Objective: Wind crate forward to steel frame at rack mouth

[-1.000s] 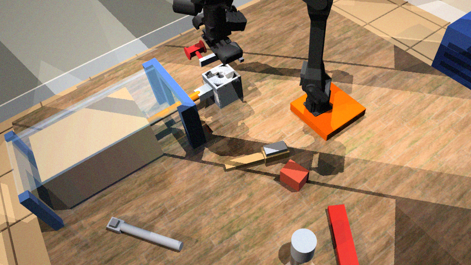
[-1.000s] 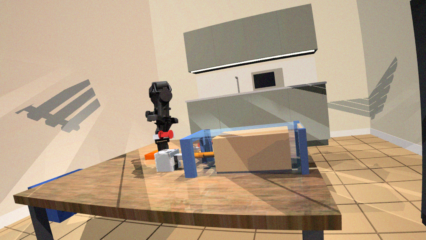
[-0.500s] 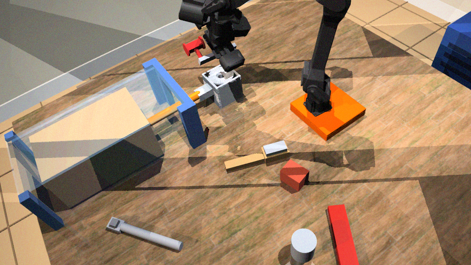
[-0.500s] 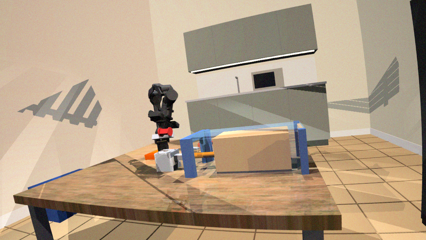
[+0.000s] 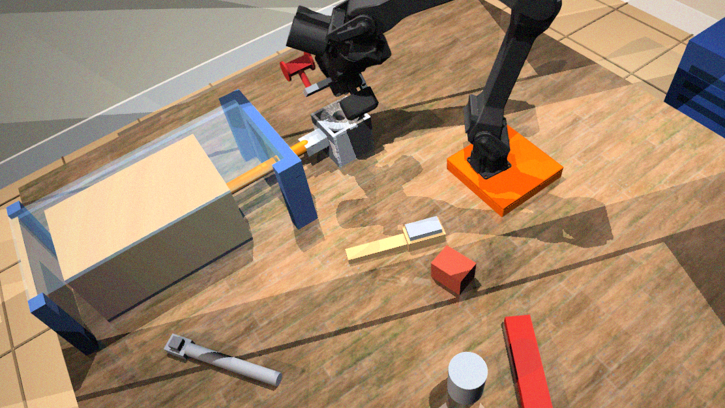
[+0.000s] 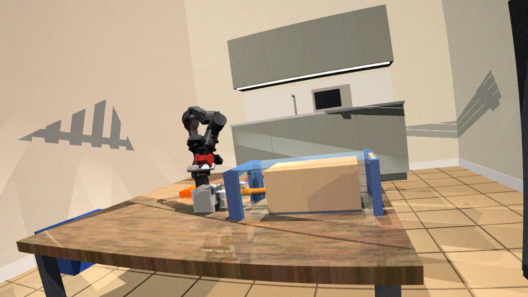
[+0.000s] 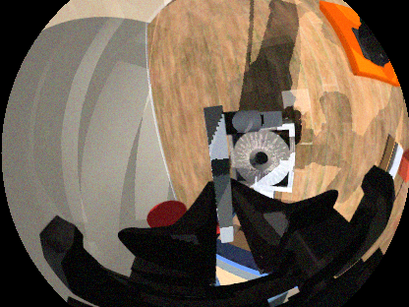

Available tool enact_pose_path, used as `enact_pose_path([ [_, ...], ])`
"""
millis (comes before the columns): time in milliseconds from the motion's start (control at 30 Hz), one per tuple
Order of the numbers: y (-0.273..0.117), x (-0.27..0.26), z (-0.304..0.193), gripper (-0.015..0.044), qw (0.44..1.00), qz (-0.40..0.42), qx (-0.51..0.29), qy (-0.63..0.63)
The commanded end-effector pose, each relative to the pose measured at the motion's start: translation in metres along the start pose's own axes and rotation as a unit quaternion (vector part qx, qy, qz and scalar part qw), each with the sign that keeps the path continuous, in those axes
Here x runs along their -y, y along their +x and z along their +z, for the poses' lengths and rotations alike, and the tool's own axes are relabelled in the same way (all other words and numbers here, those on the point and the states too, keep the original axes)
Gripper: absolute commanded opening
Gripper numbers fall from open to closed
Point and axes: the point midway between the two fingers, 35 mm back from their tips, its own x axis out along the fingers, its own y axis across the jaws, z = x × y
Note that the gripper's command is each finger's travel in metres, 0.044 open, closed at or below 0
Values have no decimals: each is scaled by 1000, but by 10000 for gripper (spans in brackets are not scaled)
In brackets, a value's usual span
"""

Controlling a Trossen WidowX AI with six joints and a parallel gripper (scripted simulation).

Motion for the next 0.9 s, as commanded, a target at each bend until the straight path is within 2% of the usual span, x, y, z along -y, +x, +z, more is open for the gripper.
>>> enact_pose_path([
  [0,-4,-4,1,0,999,43,-2,7],
  [867,-3,-4,1,0,968,251,2,9],
])
